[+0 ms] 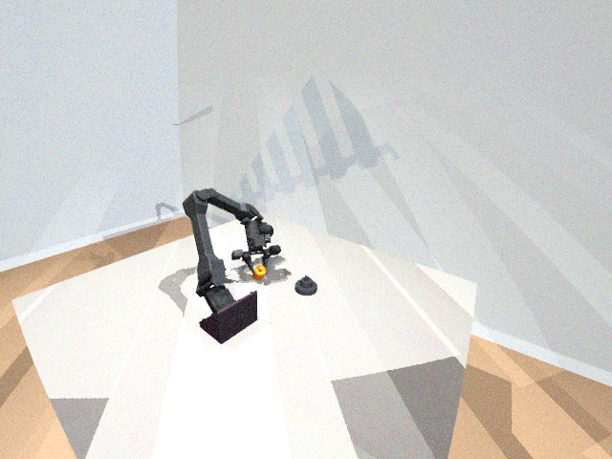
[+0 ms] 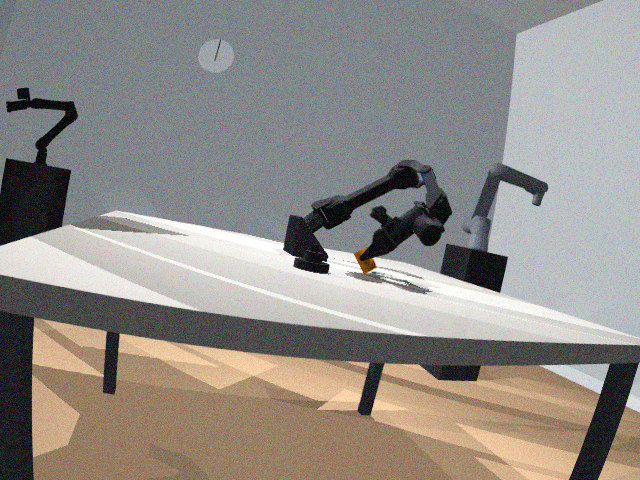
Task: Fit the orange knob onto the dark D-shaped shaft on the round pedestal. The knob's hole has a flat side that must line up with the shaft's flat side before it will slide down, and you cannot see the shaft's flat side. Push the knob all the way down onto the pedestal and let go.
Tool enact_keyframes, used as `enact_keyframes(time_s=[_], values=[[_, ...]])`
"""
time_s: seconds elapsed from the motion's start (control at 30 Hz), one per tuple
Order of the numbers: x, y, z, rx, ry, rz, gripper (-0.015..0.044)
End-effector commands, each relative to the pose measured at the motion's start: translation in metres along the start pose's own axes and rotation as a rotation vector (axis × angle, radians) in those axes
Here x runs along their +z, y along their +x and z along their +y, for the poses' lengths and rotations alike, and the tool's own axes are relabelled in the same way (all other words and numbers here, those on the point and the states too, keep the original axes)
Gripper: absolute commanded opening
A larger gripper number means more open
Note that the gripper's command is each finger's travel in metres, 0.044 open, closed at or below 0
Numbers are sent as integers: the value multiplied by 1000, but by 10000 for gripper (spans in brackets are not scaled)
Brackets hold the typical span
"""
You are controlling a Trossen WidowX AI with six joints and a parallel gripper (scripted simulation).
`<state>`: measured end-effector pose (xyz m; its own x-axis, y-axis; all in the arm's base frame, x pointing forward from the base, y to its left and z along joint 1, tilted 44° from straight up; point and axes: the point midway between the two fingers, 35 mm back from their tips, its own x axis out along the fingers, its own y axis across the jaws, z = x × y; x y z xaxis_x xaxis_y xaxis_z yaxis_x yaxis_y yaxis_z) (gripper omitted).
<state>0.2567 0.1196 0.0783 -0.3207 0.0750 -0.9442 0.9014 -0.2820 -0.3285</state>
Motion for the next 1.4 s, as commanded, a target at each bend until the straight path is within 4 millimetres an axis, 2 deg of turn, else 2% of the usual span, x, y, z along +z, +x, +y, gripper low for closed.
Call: enact_keyframes(time_s=[0.0, 0.4, 0.97, 1.07, 1.37], values=[[-4, -3, 0, 2, 3, -64, 179], [-15, -9, 0, -2, 2, -266, 179], [-21, -15, -1, 14, 0, -261, 179], [-19, -13, -1, 7, -4, -266, 258], [-19, -13, -1, 7, -4, -266, 260]])
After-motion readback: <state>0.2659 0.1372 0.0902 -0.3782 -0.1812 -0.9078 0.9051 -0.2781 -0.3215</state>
